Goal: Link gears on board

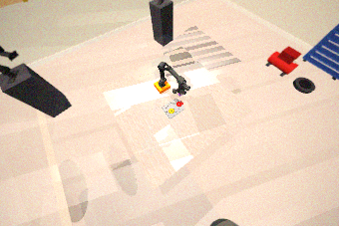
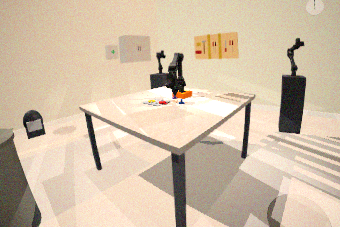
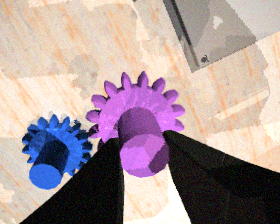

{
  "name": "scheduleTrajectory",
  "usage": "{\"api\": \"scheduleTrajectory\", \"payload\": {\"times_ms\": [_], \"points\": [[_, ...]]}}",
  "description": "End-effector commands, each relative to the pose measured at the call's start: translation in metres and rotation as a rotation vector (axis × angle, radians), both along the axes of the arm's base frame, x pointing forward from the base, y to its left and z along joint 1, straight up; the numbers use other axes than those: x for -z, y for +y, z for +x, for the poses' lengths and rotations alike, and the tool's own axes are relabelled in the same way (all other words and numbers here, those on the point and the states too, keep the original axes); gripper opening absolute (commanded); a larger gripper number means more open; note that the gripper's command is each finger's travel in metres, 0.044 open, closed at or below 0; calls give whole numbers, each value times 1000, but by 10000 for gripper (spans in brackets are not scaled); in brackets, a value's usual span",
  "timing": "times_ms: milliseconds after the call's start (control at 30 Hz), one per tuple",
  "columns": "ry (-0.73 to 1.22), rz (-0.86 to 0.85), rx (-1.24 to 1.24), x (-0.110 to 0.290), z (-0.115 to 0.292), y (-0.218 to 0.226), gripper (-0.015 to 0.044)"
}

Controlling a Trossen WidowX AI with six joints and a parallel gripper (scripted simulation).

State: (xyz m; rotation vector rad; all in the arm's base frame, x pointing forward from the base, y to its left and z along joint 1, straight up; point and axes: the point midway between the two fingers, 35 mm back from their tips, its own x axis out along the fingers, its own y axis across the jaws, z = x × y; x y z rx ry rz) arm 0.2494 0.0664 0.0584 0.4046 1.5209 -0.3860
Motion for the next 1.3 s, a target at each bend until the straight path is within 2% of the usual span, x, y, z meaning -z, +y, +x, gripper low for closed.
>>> {"api": "scheduleTrajectory", "payload": {"times_ms": [0, 1267], "points": [[-10, 0, 3, -11, 3, 1, 0], [-9, 0, 3, -97, -4, 3, 0]]}}
